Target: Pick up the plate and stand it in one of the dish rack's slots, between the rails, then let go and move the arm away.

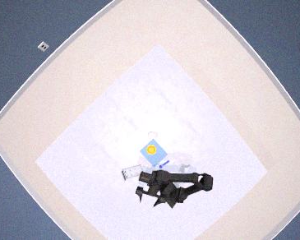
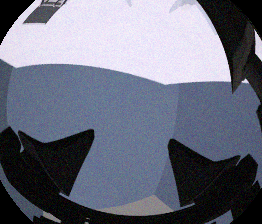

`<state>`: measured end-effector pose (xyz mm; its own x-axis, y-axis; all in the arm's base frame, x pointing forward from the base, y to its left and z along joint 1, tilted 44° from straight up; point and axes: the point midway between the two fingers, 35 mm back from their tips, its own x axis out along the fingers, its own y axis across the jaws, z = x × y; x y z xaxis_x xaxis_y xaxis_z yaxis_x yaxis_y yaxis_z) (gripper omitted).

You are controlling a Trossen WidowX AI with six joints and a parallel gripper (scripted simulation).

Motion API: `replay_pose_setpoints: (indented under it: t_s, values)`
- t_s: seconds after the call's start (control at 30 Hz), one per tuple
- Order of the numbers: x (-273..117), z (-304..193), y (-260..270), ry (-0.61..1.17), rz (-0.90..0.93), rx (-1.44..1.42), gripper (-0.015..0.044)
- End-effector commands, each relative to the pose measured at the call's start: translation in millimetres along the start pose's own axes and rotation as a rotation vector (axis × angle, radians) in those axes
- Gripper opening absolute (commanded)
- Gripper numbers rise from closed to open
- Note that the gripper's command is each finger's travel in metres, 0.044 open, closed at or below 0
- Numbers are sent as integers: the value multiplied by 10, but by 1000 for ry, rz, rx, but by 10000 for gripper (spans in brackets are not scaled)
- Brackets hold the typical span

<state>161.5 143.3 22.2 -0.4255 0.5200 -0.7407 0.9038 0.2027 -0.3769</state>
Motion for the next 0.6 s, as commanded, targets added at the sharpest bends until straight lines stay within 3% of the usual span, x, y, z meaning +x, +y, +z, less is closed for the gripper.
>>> replay_pose_setpoints:
  t_s: [0.0, 0.57]
  values:
    - [-4, 4, 5, -4, 1, -4, 400]
    - [-584, 441, 424, -437, -19, -362, 400]
